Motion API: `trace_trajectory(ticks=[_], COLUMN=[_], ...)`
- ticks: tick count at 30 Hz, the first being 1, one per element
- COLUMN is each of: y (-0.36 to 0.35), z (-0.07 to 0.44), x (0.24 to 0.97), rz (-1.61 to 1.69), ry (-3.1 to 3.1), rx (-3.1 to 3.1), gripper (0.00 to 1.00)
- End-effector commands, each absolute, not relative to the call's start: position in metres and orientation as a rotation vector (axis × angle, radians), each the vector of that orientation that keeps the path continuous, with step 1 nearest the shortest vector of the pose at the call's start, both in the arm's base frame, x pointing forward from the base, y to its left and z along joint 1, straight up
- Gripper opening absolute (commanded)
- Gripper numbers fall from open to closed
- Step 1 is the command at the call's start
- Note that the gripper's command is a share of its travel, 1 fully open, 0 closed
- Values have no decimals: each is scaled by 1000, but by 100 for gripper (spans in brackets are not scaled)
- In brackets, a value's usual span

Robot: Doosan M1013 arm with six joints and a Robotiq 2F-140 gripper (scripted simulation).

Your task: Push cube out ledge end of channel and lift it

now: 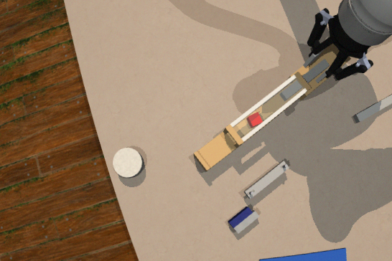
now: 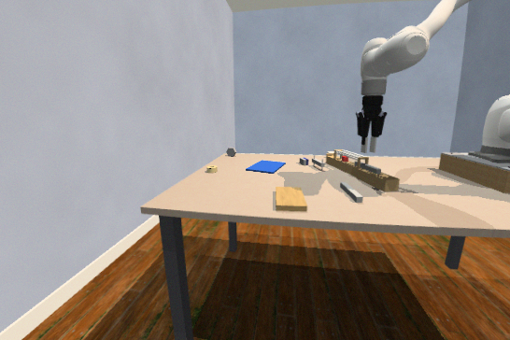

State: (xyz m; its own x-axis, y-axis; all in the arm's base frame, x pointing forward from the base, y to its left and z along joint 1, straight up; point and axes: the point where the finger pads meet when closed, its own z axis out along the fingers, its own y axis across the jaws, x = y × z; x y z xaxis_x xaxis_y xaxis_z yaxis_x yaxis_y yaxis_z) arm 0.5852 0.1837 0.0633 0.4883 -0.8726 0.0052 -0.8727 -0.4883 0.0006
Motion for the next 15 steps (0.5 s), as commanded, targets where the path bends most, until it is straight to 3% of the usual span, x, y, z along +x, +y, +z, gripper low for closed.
trace_trajectory(ticks=[1,9,10,15], y=[184,267,315,381], z=[63,65,65,62], x=[585,627,645,665], rz=[6,7,7,7], ry=[-1587,-1750,-1799,-1853], rx=[2708,2606,2572,2534], gripper=[23,23,23,23])
